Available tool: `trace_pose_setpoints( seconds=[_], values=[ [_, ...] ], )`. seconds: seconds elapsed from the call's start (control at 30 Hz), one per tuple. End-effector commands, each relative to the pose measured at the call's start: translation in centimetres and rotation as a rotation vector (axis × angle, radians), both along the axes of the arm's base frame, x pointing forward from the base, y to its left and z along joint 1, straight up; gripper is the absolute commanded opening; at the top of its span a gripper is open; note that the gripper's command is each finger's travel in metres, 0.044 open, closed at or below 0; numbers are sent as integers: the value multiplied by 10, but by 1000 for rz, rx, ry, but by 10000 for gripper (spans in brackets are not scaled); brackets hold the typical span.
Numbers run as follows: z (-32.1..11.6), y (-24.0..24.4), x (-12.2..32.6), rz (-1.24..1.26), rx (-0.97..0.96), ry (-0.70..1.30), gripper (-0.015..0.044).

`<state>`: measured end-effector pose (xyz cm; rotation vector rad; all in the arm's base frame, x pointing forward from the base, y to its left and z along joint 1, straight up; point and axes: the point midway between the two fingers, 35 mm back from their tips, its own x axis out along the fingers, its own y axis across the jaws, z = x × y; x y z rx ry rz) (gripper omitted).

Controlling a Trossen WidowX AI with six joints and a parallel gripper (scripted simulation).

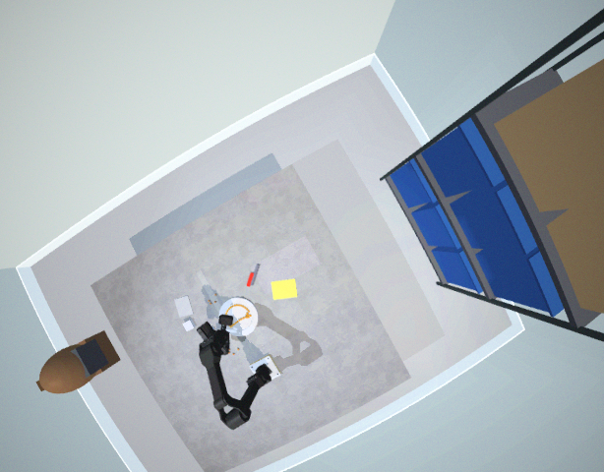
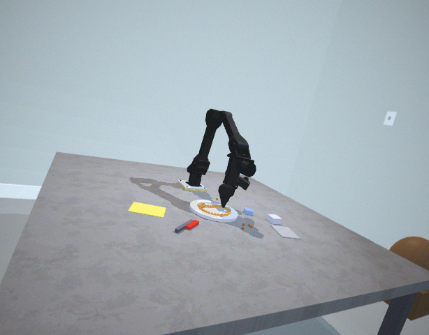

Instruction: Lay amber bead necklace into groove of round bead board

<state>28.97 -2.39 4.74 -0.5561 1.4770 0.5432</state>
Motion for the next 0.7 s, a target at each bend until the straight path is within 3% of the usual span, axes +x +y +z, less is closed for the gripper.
trace_pose_setpoints(
  seconds=[0.0, 0.43, 0.5, 0.67],
  values=[
    [1, 0, 0, -3, -3, -1, 440],
    [1, 0, 0, -3, -3, -1, 440],
    [1, -1, 0, -69, -1, -1, 387],
    [8, -4, 0, -551, 10, -2, 256]
  ],
)
